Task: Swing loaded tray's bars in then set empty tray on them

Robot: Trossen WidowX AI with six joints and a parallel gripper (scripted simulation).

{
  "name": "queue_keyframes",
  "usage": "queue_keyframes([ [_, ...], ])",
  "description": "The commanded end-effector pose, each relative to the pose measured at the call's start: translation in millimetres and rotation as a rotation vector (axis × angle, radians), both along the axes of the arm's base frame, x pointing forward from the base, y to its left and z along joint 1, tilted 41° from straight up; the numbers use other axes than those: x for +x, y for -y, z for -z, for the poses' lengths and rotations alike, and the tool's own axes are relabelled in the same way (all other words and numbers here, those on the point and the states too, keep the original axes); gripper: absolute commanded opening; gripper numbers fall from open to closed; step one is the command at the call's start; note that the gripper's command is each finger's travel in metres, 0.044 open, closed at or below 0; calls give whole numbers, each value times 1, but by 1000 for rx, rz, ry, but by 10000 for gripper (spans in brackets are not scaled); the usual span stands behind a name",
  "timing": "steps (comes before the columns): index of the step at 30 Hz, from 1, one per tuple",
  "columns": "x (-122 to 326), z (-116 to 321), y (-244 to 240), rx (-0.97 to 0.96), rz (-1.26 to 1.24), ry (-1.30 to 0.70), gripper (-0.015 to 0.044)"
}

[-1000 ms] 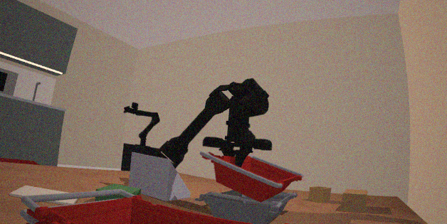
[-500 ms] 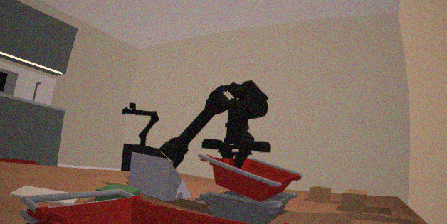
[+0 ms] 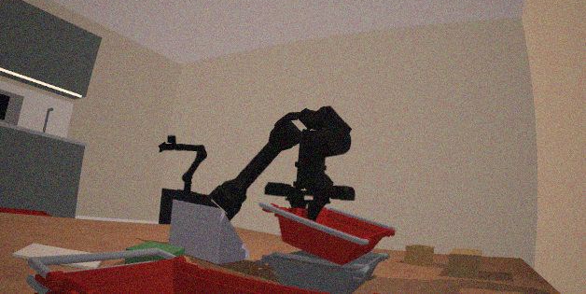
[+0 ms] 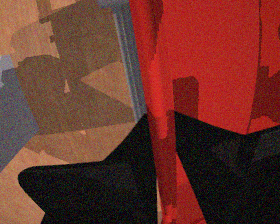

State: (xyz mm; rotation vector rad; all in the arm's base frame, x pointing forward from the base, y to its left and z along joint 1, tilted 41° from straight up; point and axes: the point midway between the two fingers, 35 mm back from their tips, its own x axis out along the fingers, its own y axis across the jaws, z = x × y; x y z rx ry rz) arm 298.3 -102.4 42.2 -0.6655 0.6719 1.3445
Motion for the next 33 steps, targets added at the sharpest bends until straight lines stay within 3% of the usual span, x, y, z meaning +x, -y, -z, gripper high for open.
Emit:
queue_keyframes([
  [1, -1, 1, -6, 4, -20, -8, 0],
  [33, -3, 5, -12, 4, -20, -8, 0],
])
